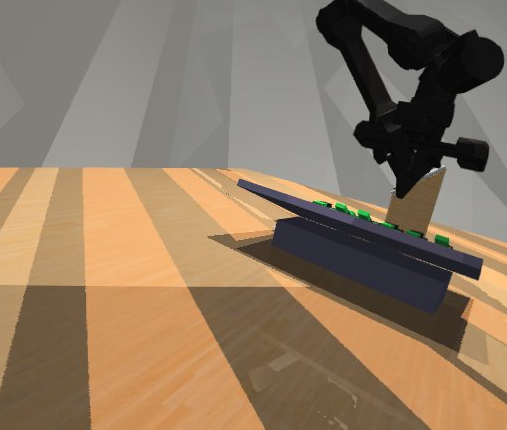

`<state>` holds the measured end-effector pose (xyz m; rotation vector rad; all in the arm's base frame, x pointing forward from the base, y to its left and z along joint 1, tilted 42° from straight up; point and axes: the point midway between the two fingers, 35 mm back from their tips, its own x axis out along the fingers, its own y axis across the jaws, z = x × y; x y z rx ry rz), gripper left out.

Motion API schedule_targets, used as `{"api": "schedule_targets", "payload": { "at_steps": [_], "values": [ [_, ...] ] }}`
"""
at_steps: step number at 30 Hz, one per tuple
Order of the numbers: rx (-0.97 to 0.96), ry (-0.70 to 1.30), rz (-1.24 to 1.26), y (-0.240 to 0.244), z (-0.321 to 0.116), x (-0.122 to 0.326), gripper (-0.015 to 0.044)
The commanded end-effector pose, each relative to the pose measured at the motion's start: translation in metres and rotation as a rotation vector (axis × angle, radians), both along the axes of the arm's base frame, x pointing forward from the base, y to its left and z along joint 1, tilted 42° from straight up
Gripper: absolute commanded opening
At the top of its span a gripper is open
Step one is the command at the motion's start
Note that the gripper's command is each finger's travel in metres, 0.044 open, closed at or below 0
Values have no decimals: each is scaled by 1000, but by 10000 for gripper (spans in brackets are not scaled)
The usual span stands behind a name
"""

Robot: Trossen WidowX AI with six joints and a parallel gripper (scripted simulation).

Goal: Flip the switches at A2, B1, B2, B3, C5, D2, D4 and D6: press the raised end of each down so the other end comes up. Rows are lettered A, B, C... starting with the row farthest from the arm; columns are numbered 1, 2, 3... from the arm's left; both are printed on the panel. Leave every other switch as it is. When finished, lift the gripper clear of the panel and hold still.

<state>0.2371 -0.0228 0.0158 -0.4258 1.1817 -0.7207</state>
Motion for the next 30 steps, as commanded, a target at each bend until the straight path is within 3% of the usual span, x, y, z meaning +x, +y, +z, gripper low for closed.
{"api": "schedule_targets", "payload": {
  "at_steps": [1,11,30],
  "values": [
    [-7,-2,-4,5,8,-5,0],
    [-10,0,-4,-37,48,-22,0],
    [-5,17,-22,-68,21,-13,0]
  ]
}}
